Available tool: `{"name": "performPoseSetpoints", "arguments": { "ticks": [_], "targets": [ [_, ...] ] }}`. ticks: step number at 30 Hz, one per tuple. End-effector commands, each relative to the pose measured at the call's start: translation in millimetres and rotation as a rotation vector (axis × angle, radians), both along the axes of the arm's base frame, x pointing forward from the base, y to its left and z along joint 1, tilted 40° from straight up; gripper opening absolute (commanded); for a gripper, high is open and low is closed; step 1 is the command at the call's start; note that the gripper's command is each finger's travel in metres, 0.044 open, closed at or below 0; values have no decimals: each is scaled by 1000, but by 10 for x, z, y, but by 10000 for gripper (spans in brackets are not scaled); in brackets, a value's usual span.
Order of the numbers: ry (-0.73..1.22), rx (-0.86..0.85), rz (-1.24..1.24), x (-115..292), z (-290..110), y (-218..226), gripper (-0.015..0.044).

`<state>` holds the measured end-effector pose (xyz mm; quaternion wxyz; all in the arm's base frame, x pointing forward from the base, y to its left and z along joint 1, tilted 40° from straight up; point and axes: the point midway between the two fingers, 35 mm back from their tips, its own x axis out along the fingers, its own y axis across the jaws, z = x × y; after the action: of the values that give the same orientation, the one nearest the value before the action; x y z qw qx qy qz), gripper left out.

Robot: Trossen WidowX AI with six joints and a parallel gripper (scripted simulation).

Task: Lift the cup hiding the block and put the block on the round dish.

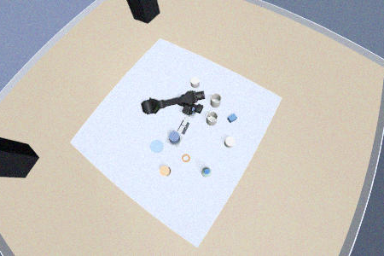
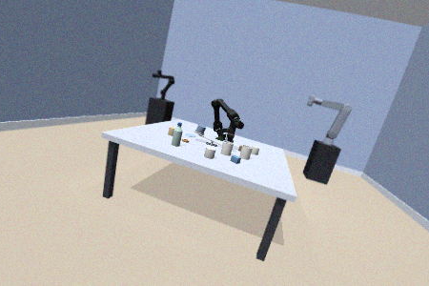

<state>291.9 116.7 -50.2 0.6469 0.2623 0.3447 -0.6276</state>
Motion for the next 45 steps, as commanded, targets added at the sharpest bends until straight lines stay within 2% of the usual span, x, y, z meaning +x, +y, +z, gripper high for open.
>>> {"name": "performPoseSetpoints", "arguments": {
  "ticks": [1, 7, 45],
  "targets": [
    [1, -2, 6, 9, 21, 18, 150],
    [0, 0, 9, 25, 74, 72, 0],
    [0, 10, 30, 80, 435, 409, 0]
  ]
}}
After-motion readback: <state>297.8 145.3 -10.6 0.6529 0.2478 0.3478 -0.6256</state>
